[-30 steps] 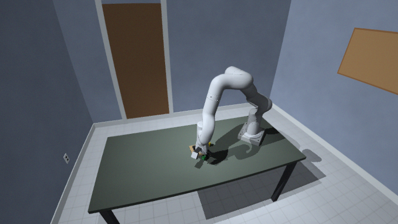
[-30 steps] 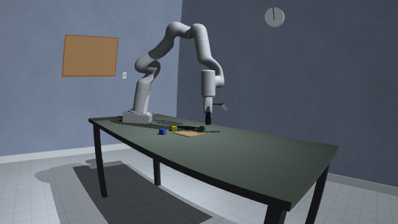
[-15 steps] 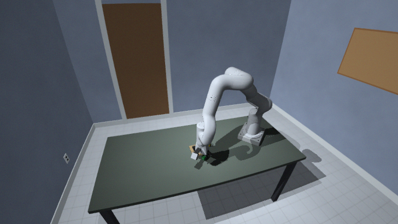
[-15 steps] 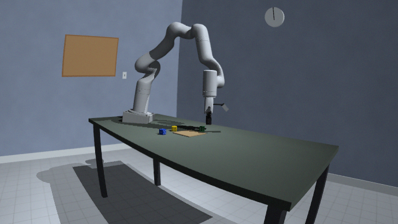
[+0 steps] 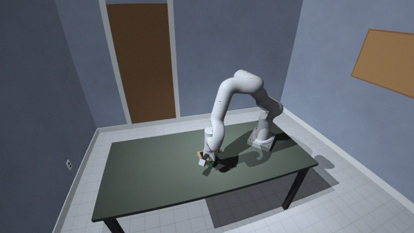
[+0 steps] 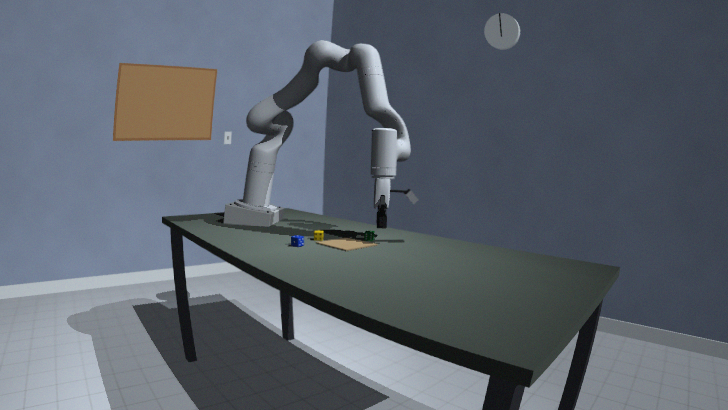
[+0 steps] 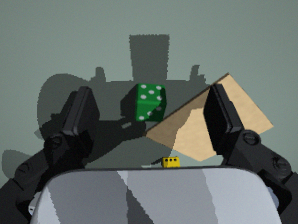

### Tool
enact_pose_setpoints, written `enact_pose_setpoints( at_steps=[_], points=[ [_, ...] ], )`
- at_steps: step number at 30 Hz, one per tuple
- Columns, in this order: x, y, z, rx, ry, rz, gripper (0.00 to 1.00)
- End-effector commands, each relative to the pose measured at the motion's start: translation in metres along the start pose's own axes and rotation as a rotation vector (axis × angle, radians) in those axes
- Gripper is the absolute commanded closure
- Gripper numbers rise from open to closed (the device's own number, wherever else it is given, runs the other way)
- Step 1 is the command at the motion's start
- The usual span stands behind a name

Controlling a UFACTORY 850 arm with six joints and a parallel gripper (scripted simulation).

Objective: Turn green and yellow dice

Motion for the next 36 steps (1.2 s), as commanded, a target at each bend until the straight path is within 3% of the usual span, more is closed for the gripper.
enact_pose_setpoints(
  at_steps=[1, 12, 19, 21, 28, 36],
  points=[
    [-0.001, 0.001, 0.000, 0.000, -0.001, 0.002, 0.00],
    [-0.007, 0.001, 0.000, 0.000, -0.001, 0.002, 0.00],
    [-0.049, 0.001, 0.000, 0.000, -0.001, 0.002, 0.00],
    [-0.049, 0.001, 0.000, 0.000, -0.001, 0.002, 0.00],
    [-0.094, 0.001, 0.000, 0.000, -0.001, 0.002, 0.00],
    [-0.101, 0.001, 0.000, 0.000, -0.001, 0.002, 0.00]
  ],
)
Point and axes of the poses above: the point where the finger pads meet when closed, its own x axis out along the fingers, its own z axis across the jaws, y = z × x, the point moved 6 cm from there along -x, back along the fingers, and after that the axes turned 6 degrees about x, right-handed, at the moved point
